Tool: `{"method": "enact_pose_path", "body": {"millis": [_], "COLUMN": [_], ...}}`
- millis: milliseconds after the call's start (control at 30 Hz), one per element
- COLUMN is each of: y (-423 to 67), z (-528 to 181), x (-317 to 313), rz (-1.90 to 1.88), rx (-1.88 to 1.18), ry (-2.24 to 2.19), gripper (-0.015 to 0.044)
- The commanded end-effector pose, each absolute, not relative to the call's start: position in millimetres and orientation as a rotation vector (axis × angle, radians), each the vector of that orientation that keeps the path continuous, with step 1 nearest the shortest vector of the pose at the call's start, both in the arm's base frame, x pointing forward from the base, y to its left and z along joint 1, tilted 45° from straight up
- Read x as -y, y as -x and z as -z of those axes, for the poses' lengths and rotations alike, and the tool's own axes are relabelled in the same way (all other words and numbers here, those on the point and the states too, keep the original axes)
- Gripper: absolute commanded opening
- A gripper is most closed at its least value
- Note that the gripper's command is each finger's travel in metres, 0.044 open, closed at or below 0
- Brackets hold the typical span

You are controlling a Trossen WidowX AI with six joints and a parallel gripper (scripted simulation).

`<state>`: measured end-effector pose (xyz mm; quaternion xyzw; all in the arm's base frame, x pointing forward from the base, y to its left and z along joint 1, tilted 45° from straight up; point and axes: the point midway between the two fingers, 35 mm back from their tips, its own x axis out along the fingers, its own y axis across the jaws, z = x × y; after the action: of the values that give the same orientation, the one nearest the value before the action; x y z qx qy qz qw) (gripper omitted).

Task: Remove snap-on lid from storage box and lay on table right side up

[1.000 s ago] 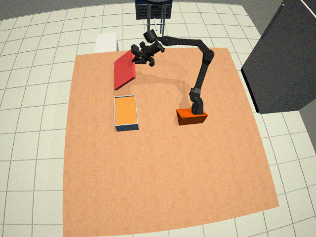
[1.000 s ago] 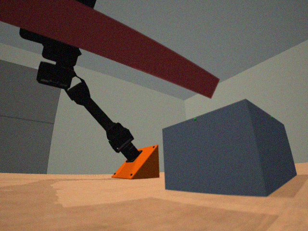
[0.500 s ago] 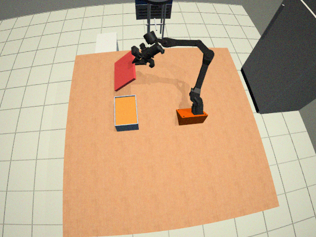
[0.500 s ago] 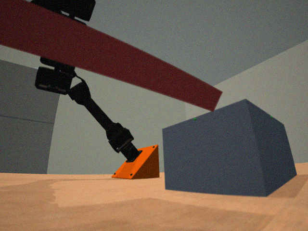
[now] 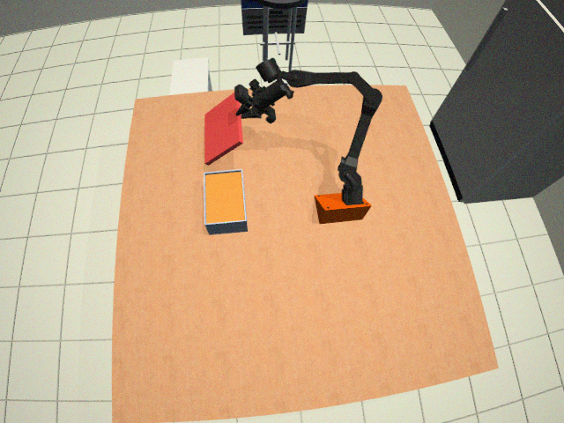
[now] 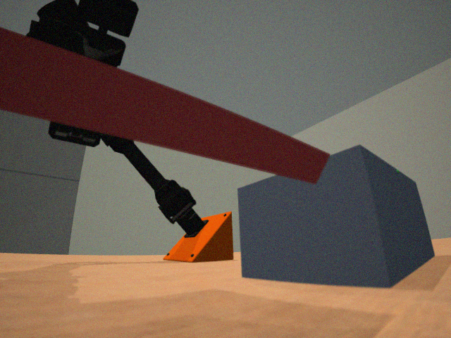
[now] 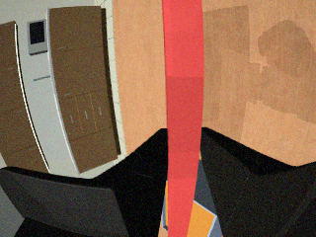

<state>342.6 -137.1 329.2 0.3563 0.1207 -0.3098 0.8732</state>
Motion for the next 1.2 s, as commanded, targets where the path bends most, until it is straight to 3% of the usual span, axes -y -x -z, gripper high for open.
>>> {"method": "enact_pose_path", "body": {"millis": [0,1167], "y": [-344,-344], "z": [-327,-308], "x": [138,158], "rz": [0.635,0.635], "rx": [-0.254,-0.252], "ry": [-0.744,-0.742], "gripper": [0.0,0.0]}}
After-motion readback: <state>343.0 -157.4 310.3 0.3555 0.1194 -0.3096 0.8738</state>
